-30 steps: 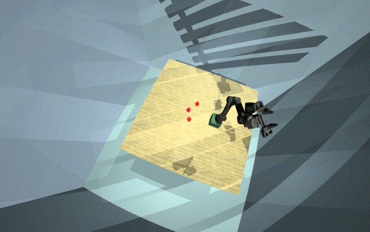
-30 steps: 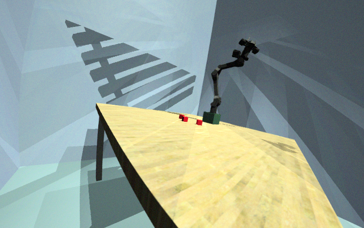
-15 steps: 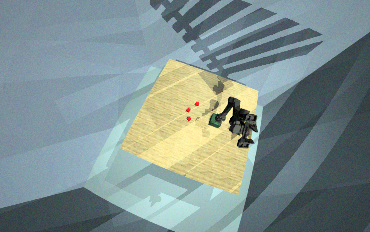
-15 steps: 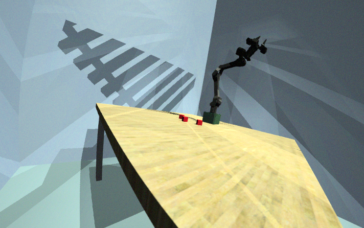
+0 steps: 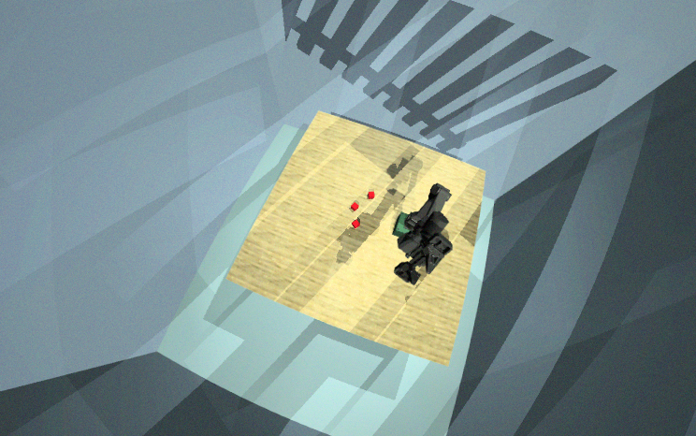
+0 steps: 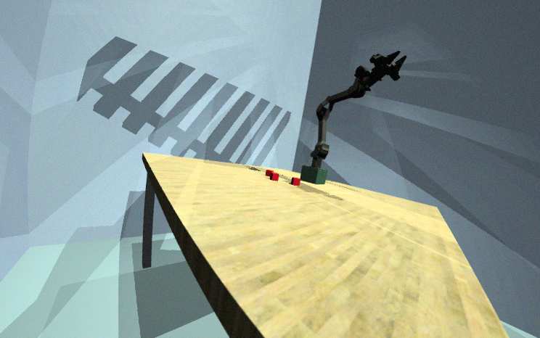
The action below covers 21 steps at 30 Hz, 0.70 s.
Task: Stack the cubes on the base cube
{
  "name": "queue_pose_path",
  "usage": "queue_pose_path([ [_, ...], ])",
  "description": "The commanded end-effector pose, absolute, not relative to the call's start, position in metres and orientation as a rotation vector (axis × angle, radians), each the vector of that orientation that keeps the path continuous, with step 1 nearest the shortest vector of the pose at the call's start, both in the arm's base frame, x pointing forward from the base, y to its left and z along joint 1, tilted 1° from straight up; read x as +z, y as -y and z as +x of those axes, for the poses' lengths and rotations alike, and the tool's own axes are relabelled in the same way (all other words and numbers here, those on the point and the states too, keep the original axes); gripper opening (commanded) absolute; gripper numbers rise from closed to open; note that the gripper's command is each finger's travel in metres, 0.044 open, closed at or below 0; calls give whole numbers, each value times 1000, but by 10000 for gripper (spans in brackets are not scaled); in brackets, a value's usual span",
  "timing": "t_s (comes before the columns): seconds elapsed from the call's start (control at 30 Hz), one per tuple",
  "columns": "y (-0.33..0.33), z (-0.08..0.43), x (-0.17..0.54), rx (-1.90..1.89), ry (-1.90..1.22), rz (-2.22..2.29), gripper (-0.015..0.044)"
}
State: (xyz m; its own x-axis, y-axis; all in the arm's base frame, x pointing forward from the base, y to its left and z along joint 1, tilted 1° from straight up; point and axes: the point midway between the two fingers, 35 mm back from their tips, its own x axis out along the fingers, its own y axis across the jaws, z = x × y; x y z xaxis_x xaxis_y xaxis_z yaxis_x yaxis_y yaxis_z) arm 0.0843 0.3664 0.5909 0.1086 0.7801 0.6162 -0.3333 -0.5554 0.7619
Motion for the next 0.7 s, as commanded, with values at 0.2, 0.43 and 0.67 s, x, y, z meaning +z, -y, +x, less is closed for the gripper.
queue_pose_path([
  [0.2,-385,171,527,1301,-349,1219,265],
  [0.43,-377,229,486,1115,-302,1023,265],
  [0.67,-355,284,444,937,-288,828,265],
])
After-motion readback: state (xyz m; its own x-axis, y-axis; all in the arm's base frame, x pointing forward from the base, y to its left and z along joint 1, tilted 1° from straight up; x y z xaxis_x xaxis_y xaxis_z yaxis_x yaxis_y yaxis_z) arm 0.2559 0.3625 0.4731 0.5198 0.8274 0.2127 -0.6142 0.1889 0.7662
